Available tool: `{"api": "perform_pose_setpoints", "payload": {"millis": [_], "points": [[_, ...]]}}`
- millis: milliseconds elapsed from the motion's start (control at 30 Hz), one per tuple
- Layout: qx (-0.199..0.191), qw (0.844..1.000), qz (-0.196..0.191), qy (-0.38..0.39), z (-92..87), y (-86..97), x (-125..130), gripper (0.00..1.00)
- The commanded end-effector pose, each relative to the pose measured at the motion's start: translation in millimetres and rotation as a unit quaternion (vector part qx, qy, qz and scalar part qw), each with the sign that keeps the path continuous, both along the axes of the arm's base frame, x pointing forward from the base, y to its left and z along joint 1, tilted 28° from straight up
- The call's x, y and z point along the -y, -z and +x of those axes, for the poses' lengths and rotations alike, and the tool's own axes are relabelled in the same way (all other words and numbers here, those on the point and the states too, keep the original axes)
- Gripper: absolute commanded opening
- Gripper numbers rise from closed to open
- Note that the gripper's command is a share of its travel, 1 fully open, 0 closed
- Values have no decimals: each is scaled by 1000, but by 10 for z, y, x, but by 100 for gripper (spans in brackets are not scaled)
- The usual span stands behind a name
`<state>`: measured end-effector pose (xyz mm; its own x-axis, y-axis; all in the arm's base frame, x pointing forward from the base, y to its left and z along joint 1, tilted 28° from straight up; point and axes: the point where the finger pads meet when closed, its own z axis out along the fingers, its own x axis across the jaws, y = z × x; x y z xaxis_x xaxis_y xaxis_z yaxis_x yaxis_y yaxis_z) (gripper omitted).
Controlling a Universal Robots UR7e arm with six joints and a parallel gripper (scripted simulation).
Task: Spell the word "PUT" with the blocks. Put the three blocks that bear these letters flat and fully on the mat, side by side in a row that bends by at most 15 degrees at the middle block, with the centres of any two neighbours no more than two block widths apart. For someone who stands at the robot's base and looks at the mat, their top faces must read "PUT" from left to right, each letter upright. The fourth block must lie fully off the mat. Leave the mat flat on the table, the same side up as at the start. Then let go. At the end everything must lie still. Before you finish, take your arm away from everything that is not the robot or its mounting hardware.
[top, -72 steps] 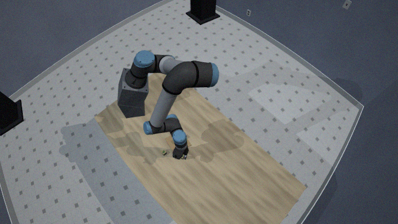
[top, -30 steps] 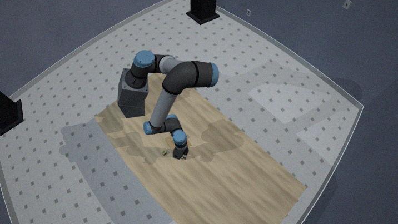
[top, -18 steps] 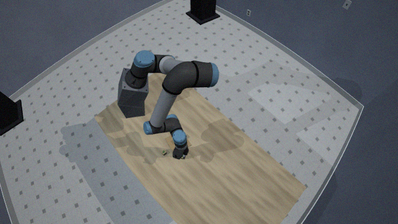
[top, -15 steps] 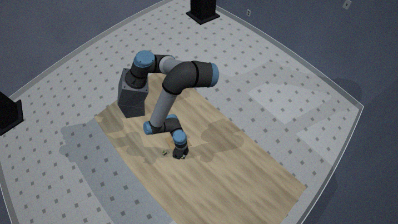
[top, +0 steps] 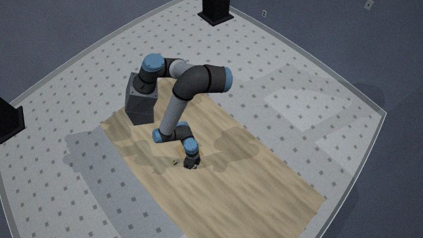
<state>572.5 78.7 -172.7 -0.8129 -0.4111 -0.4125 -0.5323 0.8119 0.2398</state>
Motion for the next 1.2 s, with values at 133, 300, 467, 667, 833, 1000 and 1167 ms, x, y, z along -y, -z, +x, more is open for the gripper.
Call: {"api": "perform_pose_setpoints", "payload": {"millis": [133,300,467,667,833,1000,1167], "points": [[1,1000,-1,0,11,-6,-2,57],[0,1000,0,1,-14,-44,24,57],[0,1000,0,1,-31,-110,55,57],[0,1000,0,1,-93,-339,161,57],[0,1000,0,1,-156,-569,269,57],[0,1000,0,1,-190,-693,328,57],[0,1000,0,1,-229,-836,395,57]]}}
